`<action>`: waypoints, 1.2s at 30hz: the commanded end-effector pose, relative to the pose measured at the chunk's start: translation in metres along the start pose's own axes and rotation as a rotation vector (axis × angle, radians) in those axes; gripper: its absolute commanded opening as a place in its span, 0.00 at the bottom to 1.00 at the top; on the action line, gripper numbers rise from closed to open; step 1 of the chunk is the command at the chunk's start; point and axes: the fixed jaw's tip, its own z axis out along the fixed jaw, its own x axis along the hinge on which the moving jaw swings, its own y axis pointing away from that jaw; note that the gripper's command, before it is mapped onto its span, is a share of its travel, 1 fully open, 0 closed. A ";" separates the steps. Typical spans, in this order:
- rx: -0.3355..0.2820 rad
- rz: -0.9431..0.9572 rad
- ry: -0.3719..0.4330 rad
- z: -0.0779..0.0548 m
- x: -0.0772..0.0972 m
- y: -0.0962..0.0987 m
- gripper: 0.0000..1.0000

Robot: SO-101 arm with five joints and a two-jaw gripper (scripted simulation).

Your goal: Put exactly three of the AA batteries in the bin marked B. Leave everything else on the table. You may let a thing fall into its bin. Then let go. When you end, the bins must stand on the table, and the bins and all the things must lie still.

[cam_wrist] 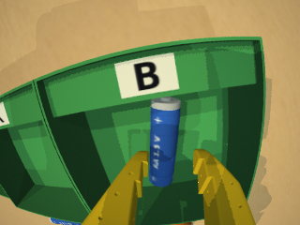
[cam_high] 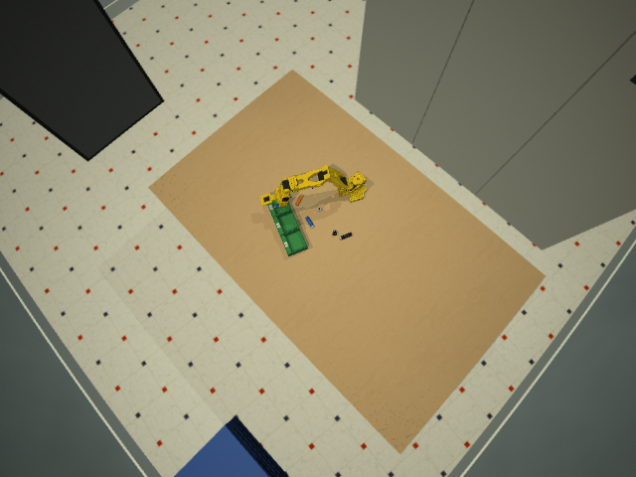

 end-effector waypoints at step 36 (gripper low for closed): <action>0.001 0.017 -0.059 -0.059 -0.010 -0.002 0.16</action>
